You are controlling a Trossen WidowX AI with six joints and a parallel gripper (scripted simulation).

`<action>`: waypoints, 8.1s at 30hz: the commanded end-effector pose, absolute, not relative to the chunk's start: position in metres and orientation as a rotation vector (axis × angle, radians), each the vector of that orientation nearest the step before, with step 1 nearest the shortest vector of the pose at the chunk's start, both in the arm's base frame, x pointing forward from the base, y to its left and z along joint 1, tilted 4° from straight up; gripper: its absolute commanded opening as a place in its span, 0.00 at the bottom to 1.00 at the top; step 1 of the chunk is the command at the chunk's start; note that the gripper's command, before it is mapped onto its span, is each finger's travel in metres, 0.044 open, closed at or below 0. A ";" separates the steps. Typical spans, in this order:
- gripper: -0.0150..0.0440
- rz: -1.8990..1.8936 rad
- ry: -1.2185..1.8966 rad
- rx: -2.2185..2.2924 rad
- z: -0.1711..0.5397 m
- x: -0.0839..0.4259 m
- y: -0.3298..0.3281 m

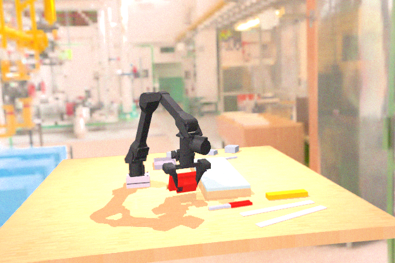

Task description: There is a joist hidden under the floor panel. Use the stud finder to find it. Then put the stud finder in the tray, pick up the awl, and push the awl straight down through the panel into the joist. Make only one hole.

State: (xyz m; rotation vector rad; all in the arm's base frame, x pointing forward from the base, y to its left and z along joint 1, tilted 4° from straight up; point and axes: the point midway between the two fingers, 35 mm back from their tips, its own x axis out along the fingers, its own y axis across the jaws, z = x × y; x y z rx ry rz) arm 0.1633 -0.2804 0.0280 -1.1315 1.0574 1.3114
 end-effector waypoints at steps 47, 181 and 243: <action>0.25 1.247 1.154 -1.235 0.058 0.163 -0.278; 0.25 0.850 1.616 -1.705 0.049 0.163 -0.261; 0.25 0.597 1.818 -1.916 0.041 0.165 -0.256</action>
